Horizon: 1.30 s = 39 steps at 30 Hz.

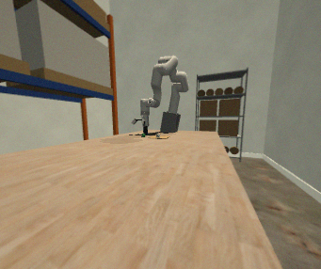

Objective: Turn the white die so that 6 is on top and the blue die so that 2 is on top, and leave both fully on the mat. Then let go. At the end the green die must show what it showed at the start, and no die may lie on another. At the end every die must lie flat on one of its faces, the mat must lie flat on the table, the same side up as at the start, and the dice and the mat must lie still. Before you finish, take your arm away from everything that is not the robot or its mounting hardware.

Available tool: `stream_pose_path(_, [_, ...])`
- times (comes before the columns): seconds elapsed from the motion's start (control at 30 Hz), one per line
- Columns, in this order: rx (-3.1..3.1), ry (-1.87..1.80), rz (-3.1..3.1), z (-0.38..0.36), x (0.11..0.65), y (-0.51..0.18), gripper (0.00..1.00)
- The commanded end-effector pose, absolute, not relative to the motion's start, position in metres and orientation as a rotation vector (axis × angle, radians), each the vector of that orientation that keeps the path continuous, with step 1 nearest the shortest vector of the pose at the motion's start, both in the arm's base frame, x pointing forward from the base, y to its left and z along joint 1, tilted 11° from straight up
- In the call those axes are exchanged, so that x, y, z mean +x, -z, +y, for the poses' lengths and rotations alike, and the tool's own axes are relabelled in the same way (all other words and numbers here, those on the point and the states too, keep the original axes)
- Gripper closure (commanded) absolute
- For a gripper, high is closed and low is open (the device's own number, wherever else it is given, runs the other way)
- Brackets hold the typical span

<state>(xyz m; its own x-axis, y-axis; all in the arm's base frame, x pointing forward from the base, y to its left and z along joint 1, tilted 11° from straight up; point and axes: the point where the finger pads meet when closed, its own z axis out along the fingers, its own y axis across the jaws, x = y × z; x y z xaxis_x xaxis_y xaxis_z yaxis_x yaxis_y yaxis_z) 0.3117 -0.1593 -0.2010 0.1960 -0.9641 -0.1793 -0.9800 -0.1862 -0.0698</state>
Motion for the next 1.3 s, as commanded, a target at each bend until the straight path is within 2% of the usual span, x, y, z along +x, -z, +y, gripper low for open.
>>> stream_pose_path(0.0, [-2.293,-0.137,1.886,-0.1597,0.3129,0.2019,0.58])
stream_pose_path(1.23, [-2.293,-0.137,1.886,-0.1597,0.3129,0.2022,0.58])
stream_pose_path(1.27, [-2.293,-0.137,1.886,-0.1597,0.3129,0.2022,0.79])
